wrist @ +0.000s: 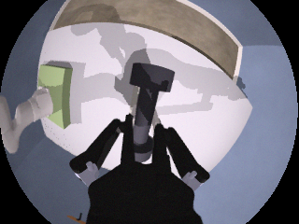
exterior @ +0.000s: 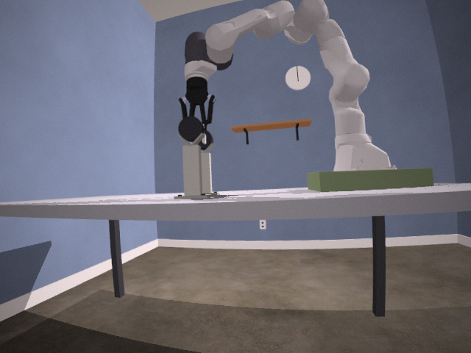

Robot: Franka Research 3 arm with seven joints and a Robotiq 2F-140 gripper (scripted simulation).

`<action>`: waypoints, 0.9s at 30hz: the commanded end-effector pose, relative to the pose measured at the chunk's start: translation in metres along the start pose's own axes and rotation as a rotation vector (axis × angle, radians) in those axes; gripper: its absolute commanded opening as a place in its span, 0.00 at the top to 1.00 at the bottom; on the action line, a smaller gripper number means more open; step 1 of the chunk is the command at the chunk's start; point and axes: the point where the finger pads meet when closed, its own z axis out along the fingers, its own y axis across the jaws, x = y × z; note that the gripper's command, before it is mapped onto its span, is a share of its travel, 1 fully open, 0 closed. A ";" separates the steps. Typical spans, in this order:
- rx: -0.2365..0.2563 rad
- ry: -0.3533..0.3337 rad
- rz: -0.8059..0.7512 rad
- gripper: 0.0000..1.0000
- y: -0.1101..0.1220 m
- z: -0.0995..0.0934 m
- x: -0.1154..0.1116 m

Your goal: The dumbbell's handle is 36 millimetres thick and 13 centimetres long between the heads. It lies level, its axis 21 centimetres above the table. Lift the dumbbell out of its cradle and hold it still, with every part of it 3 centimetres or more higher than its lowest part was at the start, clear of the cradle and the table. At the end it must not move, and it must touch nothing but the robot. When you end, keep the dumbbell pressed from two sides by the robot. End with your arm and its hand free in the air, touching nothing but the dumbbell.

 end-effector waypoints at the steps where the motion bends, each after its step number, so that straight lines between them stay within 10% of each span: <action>1: 0.004 -0.003 0.000 1.00 -0.002 0.001 0.000; 27: 0.004 -0.004 0.001 1.00 -0.001 -0.010 0.000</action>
